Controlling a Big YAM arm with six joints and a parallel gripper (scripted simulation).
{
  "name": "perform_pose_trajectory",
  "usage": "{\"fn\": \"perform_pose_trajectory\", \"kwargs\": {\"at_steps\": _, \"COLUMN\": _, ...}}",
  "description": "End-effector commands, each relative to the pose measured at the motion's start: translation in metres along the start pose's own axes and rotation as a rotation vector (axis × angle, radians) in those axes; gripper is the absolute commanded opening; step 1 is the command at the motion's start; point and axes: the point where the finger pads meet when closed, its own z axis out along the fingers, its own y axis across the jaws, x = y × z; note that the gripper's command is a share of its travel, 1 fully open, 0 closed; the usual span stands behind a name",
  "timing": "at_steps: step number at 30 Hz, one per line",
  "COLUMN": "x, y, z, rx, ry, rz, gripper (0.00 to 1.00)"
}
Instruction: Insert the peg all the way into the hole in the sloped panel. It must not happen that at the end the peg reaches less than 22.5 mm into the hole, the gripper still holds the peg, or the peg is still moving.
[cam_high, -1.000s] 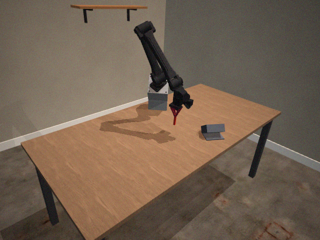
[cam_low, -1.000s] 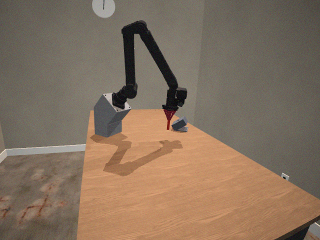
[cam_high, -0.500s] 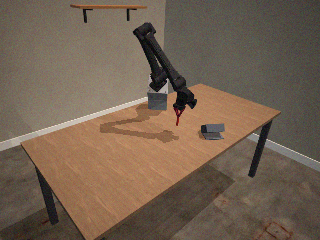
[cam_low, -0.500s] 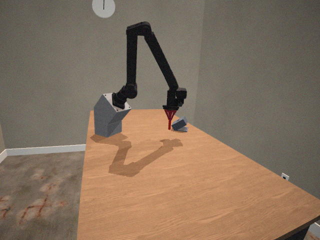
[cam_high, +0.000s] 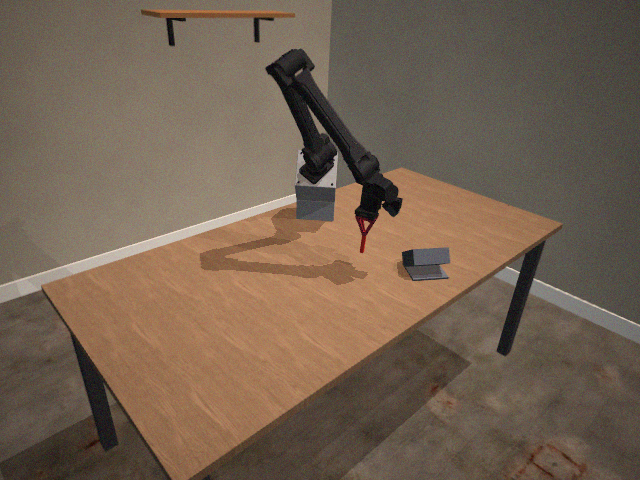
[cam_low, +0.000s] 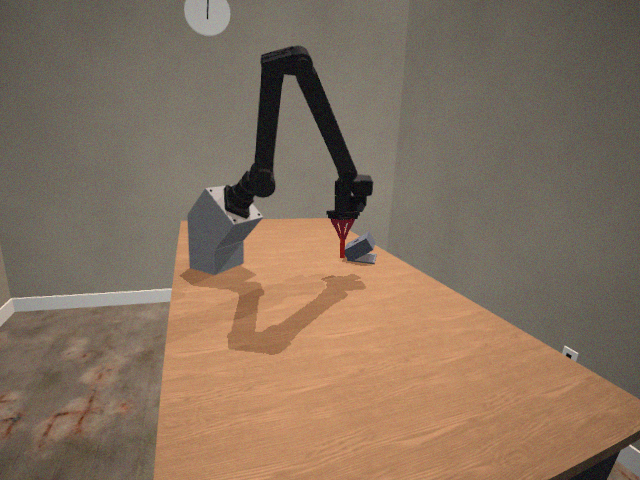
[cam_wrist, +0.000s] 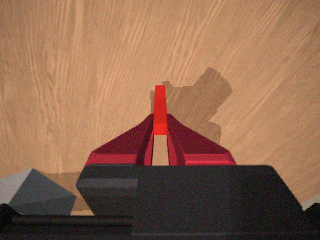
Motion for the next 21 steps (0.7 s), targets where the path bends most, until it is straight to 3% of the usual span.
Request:
{"fn": "perform_pose_trajectory", "kwargs": {"at_steps": 1, "x": -0.021, "y": -0.006, "z": -0.004, "rx": 0.022, "ry": -0.034, "rz": -0.023, "gripper": 0.0}}
{"fn": "perform_pose_trajectory", "kwargs": {"at_steps": 21, "x": -0.051, "y": 0.013, "z": -0.008, "rx": 0.092, "ry": -0.058, "rz": -0.125, "gripper": 0.0}}
